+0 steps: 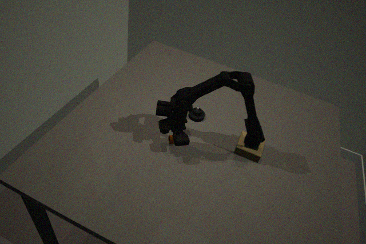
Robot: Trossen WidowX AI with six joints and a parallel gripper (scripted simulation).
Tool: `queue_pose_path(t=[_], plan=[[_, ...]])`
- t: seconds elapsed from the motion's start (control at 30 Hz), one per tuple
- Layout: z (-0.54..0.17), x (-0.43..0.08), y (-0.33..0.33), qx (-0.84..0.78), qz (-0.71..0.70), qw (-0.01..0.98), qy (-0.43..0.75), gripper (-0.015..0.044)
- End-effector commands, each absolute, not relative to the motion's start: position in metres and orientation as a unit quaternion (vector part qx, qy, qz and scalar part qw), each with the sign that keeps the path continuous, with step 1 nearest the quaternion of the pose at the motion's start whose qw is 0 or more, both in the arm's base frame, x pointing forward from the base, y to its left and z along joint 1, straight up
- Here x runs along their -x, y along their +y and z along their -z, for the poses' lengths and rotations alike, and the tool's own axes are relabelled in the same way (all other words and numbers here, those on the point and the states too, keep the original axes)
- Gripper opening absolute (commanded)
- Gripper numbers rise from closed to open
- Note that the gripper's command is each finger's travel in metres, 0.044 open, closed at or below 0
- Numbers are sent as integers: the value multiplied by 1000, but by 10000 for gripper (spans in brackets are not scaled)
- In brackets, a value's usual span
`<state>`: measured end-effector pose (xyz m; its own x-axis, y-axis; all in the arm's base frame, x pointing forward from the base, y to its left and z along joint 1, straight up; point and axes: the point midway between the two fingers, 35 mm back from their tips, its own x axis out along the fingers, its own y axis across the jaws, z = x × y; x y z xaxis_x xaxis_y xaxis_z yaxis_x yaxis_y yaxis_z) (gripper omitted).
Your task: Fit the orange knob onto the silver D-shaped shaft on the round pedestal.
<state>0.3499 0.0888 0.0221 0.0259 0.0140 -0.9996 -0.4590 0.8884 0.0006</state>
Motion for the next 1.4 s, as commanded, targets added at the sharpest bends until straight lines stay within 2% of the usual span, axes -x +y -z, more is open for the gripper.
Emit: queue_pose_path(t=[0.0,0.53,0.77,1.37], plan=[[-26,-351,89,147,-151,705,678,180],[-26,-351,89,-43,32,718,694,180],[-26,-351,89,-59,47,717,693,180],[-26,-351,89,-251,233,675,654,180]])
